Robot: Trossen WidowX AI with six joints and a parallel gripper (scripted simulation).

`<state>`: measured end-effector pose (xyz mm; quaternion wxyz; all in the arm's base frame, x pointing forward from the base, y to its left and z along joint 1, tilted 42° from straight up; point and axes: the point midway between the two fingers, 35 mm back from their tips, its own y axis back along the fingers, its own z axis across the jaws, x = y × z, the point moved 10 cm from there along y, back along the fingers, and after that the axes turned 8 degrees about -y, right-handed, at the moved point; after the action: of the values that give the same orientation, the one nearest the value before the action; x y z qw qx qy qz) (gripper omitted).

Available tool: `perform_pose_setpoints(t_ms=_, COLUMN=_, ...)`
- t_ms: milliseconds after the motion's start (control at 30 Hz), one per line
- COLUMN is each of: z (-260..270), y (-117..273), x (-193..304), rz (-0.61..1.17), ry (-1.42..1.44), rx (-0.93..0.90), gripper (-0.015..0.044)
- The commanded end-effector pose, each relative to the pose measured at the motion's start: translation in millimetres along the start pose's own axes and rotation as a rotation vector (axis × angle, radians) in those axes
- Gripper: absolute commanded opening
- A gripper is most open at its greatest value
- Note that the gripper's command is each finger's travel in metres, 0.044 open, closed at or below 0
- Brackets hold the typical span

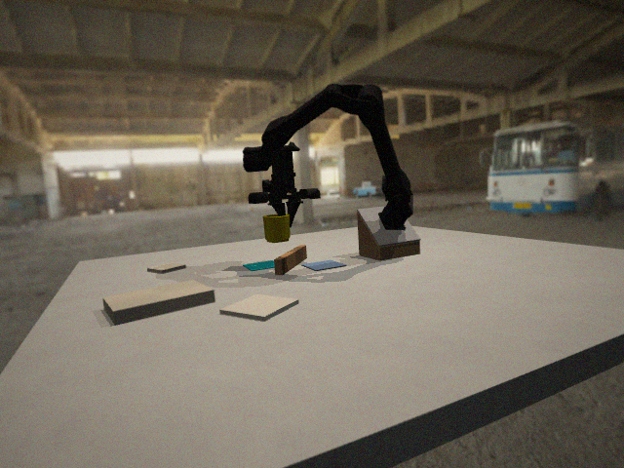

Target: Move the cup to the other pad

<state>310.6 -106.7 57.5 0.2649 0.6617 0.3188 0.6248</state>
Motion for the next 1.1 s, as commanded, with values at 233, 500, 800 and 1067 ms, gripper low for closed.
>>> perform_pose_setpoints(t_ms=233, z=14.8, y=1.4, x=-9.0, rz=-0.003, ry=0.002, rx=0.0, gripper=0.0)
perform_pose_setpoints(t_ms=500, z=24.9, y=1.9, x=-15.3, rz=-0.003, ry=0.003, rx=-0.001, gripper=0.0)
perform_pose_setpoints(t_ms=800, z=35.7, y=2.1, x=-22.5, rz=-0.004, ry=0.003, rx=-0.002, gripper=0.0)
perform_pose_setpoints(t_ms=1067, z=37.4, y=-4.8, x=-23.6, rz=-0.004, ry=0.003, rx=-0.002, gripper=0.0)
